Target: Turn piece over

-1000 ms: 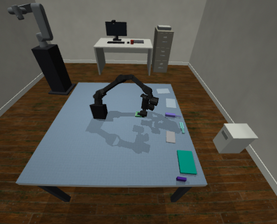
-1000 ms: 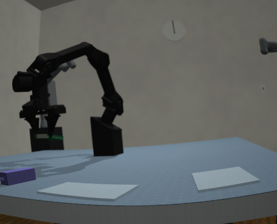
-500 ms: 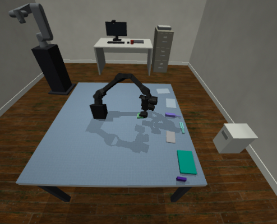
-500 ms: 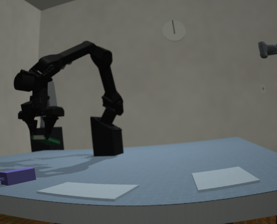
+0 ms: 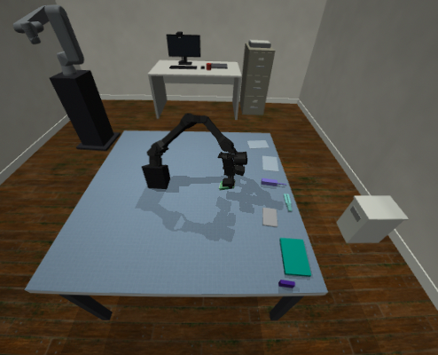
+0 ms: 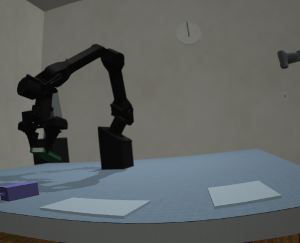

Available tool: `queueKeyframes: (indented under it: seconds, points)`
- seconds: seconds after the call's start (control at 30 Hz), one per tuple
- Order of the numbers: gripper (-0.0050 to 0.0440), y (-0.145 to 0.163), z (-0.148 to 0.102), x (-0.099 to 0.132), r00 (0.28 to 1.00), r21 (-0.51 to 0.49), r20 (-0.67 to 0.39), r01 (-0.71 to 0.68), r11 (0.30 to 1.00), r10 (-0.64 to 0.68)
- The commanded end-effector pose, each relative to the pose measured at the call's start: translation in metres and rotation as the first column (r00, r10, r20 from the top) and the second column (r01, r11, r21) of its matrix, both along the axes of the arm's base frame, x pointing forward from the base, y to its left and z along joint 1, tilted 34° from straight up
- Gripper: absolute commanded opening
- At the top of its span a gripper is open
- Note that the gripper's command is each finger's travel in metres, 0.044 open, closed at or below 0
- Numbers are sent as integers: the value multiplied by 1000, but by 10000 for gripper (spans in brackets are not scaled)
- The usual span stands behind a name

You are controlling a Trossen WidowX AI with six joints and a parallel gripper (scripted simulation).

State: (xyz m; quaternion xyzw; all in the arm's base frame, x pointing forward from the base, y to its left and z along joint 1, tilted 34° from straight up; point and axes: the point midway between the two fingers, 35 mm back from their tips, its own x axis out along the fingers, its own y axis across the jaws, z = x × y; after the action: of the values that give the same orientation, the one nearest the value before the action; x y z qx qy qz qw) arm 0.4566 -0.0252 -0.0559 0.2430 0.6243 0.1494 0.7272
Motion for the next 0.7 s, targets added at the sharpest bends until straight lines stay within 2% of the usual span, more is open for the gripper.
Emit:
queueKeyframes:
  seconds: [0.0, 0.17, 0.23, 0.27, 0.67]
  points:
    - [0, 1, 8, 6, 998, 0, 53, 27, 1000, -27]
    - [0, 1, 9, 11, 992, -2, 109, 63, 998, -63]
    - [0, 1, 9, 11, 992, -2, 109, 63, 998, -63]
    - [0, 0, 0, 8, 996, -6, 76, 50, 999, -49]
    - [0, 0, 2, 22, 969, -4, 209, 136, 991, -133]
